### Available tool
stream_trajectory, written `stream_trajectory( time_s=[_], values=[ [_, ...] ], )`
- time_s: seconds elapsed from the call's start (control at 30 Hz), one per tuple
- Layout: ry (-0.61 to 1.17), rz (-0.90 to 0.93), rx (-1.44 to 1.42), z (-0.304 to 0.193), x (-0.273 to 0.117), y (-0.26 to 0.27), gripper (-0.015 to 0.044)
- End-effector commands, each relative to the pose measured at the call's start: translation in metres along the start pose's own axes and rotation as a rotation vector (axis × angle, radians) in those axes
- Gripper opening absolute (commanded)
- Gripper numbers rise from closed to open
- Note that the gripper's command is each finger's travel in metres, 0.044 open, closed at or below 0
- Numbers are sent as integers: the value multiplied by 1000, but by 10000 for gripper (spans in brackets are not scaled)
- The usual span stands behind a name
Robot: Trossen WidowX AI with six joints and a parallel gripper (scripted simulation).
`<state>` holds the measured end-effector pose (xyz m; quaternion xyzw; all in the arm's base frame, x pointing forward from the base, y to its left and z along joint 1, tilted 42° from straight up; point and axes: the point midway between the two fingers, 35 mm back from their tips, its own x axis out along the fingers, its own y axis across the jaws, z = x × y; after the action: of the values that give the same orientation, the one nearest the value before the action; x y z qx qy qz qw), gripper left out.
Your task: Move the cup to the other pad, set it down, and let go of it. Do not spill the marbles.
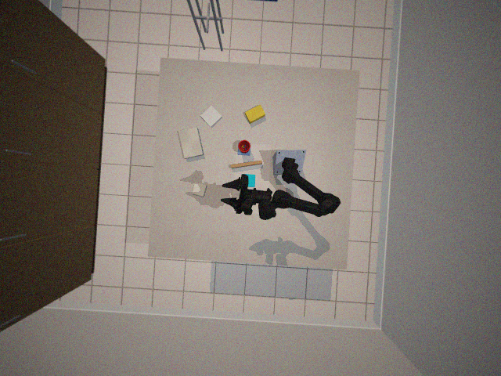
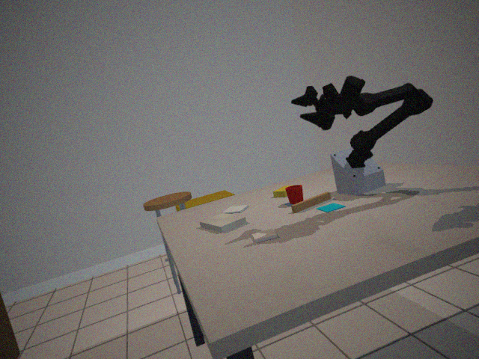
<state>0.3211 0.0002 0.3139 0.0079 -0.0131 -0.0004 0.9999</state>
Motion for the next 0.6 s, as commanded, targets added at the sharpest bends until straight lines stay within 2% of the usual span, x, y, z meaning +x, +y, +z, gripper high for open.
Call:
stream_trajectory(
  time_s=[0.0, 0.13, 0.3, 0.57],
  values=[
    [13, 0, -11, -3, 2, -1, 374],
    [273, 34, -209, -65, 27, -13, 269],
    [640, 187, -427, -159, 36, -33, 148],
    [1047, 653, -557, -282, -2, -50, 148]
  ],
)
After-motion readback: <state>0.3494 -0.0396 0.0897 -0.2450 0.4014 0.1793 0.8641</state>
